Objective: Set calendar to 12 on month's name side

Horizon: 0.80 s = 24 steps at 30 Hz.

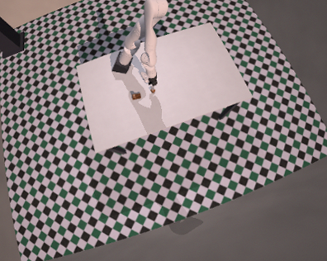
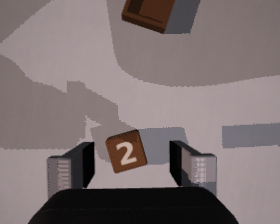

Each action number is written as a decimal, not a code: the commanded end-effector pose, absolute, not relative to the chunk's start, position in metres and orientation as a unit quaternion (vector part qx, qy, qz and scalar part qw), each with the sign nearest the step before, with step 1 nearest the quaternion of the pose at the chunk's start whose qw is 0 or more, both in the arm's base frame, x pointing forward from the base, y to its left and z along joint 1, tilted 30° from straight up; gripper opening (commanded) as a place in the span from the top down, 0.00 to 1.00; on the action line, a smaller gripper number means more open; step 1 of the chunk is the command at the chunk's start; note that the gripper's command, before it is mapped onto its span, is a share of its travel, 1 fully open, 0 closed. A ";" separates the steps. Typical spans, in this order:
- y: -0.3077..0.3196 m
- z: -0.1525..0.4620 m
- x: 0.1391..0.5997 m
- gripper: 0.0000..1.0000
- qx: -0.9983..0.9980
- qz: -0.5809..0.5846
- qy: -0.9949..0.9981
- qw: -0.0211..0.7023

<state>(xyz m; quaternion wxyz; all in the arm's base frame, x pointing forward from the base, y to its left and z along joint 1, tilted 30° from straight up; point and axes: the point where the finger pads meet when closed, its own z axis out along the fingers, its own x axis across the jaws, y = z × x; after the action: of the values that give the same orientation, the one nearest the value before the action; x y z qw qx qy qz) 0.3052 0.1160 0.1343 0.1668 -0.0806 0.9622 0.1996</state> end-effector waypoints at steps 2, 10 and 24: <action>0.115 0.134 0.304 0.00 -0.050 0.204 0.965 0.160; 0.113 0.132 0.302 0.00 0.020 0.215 0.966 0.144; 0.110 0.130 0.295 0.00 0.228 0.242 0.939 0.094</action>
<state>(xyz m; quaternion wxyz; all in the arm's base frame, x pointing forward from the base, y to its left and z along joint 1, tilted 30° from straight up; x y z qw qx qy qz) 0.2949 0.1103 0.1299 0.1004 0.2111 0.9415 0.2428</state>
